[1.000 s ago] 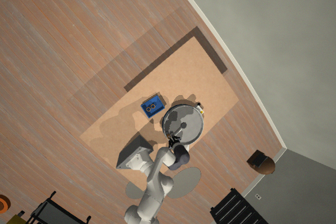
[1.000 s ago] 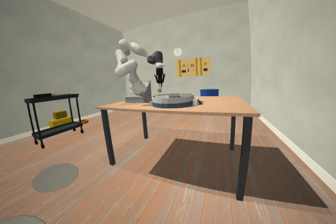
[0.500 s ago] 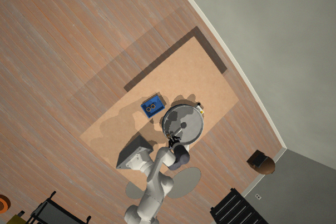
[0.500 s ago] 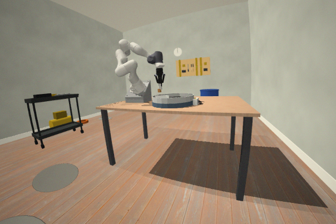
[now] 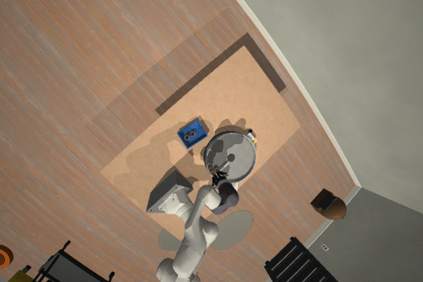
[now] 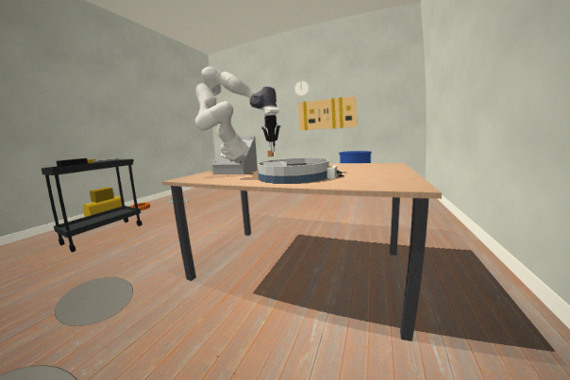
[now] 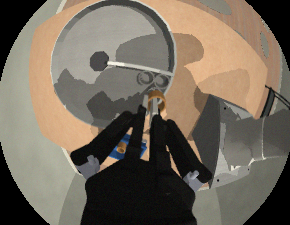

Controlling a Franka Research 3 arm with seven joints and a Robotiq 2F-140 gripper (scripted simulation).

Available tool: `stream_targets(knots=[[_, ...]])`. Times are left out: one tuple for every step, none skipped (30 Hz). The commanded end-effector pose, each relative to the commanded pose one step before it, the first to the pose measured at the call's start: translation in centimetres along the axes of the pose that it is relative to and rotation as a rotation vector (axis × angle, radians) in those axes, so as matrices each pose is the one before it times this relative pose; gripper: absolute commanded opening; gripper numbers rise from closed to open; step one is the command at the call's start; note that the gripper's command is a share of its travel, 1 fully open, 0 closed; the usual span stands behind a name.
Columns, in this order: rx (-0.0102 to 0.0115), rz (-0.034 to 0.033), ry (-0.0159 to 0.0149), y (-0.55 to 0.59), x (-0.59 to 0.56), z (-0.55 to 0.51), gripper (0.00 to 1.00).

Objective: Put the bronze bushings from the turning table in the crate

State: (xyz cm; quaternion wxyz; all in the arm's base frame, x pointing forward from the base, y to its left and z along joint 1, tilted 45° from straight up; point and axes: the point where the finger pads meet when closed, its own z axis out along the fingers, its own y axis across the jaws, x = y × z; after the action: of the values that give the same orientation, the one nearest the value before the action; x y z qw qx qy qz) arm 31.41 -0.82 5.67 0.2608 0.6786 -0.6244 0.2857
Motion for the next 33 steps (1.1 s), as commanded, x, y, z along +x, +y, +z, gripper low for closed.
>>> stream_targets(knots=[[0.00166,0.00337,-0.00076,-0.128,-0.209,-0.135,0.00],[0.00000,0.00000,0.00001,-0.035,-0.078,0.000,0.00],[0.00000,0.00000,-0.00001,-0.044,-0.100,0.000,0.00],[-0.00002,-0.00001,-0.00004,-0.054,-0.126,0.000,0.00],[0.00002,0.00001,0.00004,-0.068,-0.148,0.000,0.00],[0.00000,0.00000,0.00000,-0.079,-0.176,0.000,0.00],[-0.00001,-0.00001,-0.00002,-0.090,-0.205,0.000,0.00],[0.00001,0.00001,0.00002,-0.105,-0.232,0.000,0.00],[0.00000,0.00000,-0.00001,-0.117,-0.263,0.000,0.00],[-0.00001,-0.00001,-0.00001,-0.130,-0.293,0.000,0.00],[0.00002,0.00001,0.00002,-0.146,-0.324,-0.001,0.00],[0.00000,0.00000,-0.00001,-0.160,-0.358,0.000,0.00],[-0.00001,-0.00001,-0.00001,-0.174,-0.392,0.000,0.00],[-0.00001,0.00000,-0.00001,-0.191,-0.428,0.000,0.00],[0.00000,0.00000,0.00000,0.000,0.000,0.000,0.00],[0.00000,0.00000,0.00000,0.000,0.000,0.000,0.00],[0.00000,0.00000,0.00000,-0.208,-0.466,0.000,0.00],[0.00001,0.00001,0.00001,-0.227,-0.507,0.000,0.00],[0.00001,0.00000,0.00000,-0.246,-0.551,0.000,0.00],[-0.00002,-0.00001,-0.00001,-0.266,-0.599,0.001,0.00],[0.00001,0.00000,0.00000,-0.291,-0.652,0.000,0.00],[-0.00001,0.00000,0.00000,-0.316,-0.710,0.000,0.00],[0.00001,0.00001,0.00001,-0.347,-0.775,0.000,0.00],[0.00000,0.00000,0.00000,-0.377,-0.846,0.000,0.00],[0.00000,0.00000,0.00000,-0.413,-0.927,0.000,0.00],[0.00000,0.00000,0.00000,-0.453,-1.017,0.000,0.00],[-0.00003,-0.00002,-0.00002,-0.490,-1.102,0.001,0.00],[0.00003,0.00001,0.00001,-0.493,-1.101,-0.001,0.00],[-0.00001,-0.00001,-0.00001,-0.483,-1.085,0.001,0.00],[0.00000,0.00000,0.00000,-0.474,-1.063,0.000,0.00],[0.00001,0.00001,0.00001,-0.463,-1.037,0.000,0.00],[0.00000,0.00000,0.00000,0.000,0.000,0.000,0.00],[0.00000,0.00000,0.00000,0.000,0.000,0.000,0.00]])
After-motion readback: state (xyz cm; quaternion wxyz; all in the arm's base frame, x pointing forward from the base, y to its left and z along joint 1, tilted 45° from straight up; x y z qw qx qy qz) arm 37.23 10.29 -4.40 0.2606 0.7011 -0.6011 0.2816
